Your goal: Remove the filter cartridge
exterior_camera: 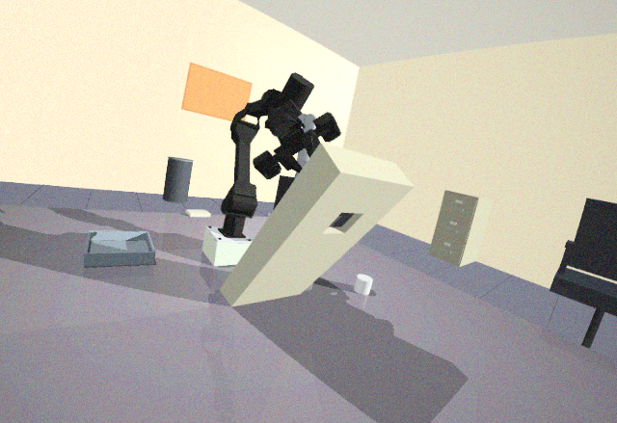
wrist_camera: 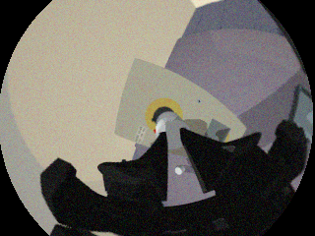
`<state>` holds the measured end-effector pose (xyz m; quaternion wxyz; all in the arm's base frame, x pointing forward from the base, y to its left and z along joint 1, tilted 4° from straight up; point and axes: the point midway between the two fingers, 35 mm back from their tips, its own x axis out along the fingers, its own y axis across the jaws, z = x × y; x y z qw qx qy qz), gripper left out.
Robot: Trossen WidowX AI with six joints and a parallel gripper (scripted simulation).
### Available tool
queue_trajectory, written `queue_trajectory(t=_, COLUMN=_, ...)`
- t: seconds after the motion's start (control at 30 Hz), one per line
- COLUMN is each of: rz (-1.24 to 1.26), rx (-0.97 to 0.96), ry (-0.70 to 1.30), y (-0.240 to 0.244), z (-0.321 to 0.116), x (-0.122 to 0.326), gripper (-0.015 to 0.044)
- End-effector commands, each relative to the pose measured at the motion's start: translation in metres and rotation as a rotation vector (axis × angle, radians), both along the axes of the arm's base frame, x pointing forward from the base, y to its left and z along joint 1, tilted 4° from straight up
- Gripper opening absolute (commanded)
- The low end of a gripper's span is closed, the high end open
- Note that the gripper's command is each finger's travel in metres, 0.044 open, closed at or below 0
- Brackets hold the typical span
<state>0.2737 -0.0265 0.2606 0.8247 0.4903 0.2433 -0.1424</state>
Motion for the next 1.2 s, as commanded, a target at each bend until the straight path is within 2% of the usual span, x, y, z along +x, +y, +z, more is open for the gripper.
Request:
queue_trajectory(t=0.0, rz=0.006, rx=-0.005, ry=-0.011, y=0.001, z=-0.005, x=-0.006, gripper=0.0000)
queue_trajectory(t=0.67, rz=0.006, rx=-0.004, ry=-0.008, y=0.006, z=-0.066, x=-0.034, gripper=0.0000)
queue_trajectory(t=0.8, rz=0.000, rx=0.001, ry=0.005, y=0.005, z=-0.060, x=-0.030, gripper=0.0097)
queue_trajectory(t=1.17, rz=0.005, rx=-0.004, ry=-0.007, y=0.006, z=-0.065, x=-0.033, gripper=0.0097)
